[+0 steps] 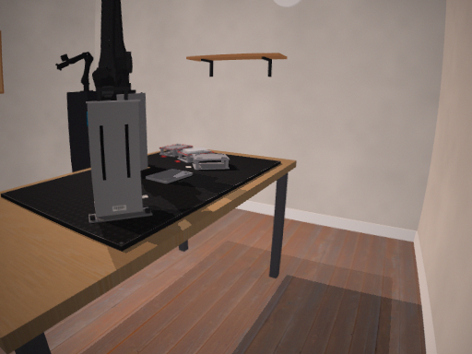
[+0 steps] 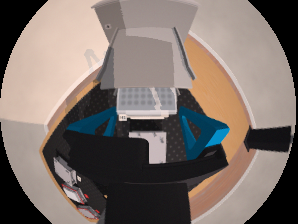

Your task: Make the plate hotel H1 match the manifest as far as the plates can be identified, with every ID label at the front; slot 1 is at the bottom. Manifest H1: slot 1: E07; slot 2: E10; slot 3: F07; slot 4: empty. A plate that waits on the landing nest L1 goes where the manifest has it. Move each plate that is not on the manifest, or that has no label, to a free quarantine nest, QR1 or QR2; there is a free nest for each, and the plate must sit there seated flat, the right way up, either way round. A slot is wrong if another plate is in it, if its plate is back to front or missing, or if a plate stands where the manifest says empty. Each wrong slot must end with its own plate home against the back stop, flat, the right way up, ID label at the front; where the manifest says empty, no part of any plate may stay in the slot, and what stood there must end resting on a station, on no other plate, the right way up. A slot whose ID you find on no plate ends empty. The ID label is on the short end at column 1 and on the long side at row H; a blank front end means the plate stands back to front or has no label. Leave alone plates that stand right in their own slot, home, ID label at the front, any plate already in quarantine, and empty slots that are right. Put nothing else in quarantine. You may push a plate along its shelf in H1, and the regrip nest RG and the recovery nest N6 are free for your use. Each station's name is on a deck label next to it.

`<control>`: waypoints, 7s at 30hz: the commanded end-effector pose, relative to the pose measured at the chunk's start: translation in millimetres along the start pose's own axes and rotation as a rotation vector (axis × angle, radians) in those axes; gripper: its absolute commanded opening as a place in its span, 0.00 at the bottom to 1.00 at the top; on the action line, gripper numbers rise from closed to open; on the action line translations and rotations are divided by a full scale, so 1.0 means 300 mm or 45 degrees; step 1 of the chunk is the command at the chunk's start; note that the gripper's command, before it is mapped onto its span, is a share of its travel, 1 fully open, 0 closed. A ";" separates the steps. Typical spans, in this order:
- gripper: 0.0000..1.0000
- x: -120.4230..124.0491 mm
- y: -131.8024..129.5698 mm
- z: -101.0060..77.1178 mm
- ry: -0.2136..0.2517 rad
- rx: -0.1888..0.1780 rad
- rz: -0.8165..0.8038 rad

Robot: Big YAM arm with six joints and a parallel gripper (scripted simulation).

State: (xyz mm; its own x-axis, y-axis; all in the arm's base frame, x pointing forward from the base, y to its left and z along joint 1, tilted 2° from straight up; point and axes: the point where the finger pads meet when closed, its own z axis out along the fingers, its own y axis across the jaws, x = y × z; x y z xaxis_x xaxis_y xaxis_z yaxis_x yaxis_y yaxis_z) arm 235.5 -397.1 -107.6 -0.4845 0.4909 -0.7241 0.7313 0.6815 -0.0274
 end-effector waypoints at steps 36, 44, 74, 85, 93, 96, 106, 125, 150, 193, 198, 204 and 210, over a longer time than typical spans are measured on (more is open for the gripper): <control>0.86 -0.055 0.016 0.012 -0.045 -0.004 -0.008; 0.86 -0.052 -0.016 -0.024 -0.064 0.015 -0.015; 0.86 0.037 -0.017 -0.105 -0.060 0.017 -0.018; 0.86 0.079 -0.015 -0.137 -0.053 0.016 -0.017; 0.86 0.109 -0.013 -0.154 -0.044 0.013 -0.015; 0.86 0.126 -0.011 -0.162 -0.038 0.012 -0.013; 0.86 0.173 -0.006 -0.183 -0.019 0.007 -0.009; 0.86 0.208 -0.009 -0.242 -0.034 0.012 -0.014; 0.86 0.307 0.002 -0.317 -0.010 0.004 -0.007; 0.86 0.435 0.000 -0.390 -0.014 0.006 -0.009; 0.86 0.432 -0.009 -0.372 -0.025 0.011 -0.014; 0.86 0.439 -0.009 -0.365 -0.025 0.011 -0.012; 0.86 0.444 -0.009 -0.360 -0.025 0.011 -0.012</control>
State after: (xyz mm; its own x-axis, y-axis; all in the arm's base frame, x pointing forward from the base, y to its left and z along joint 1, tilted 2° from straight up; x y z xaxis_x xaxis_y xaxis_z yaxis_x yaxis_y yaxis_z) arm 119.5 -269.0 -130.7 -0.4850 0.4911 -0.7236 0.7292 0.6839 -0.0246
